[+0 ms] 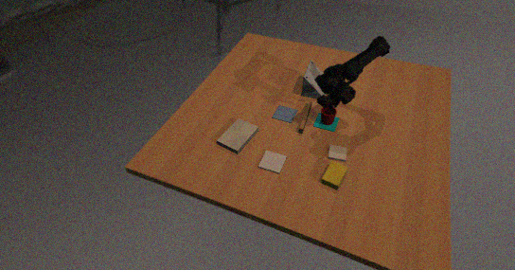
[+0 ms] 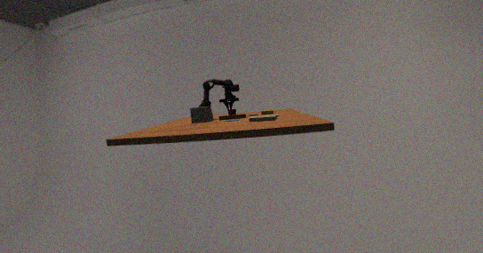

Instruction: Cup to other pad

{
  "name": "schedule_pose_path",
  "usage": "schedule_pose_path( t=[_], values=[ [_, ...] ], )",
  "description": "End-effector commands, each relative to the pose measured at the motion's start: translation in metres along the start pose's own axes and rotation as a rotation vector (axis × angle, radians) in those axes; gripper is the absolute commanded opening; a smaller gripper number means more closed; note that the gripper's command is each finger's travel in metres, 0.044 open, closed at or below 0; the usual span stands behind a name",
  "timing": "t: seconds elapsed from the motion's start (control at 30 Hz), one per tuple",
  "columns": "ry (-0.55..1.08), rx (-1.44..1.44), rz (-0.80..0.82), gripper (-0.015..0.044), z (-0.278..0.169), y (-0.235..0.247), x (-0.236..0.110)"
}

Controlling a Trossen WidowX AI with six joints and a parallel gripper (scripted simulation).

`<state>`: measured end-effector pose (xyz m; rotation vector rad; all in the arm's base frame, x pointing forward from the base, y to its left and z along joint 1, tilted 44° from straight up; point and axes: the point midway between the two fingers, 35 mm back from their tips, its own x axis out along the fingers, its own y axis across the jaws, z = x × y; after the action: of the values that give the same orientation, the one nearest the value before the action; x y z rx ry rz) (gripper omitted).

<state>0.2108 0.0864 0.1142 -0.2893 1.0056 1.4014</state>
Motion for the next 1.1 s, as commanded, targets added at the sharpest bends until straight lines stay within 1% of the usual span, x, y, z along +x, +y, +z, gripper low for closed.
schedule_pose_path(
  t=[0.0, 0.43, 0.47, 0.7, 0.83, 1.07],
  values=[
    [0.004, -0.003, -0.001, 0.0128, 0.0, 0.0, -0.005],
    [0.001, -0.002, 0.0, 0.0128, 0.0, 0.0, -0.02],
    [-0.002, 0.001, 0.001, 0.0154, 0.0, 0.0, -0.016],
    [-0.002, 0.001, 0.001, 0.0338, 0.0, 0.0, -0.016],
    [-0.003, 0.002, -0.01, 0.044, 0.001, -0.001, -0.023],
    [-0.007, 0.006, -0.052, 0.044, 0.001, -0.001, -0.051]
  ],
)
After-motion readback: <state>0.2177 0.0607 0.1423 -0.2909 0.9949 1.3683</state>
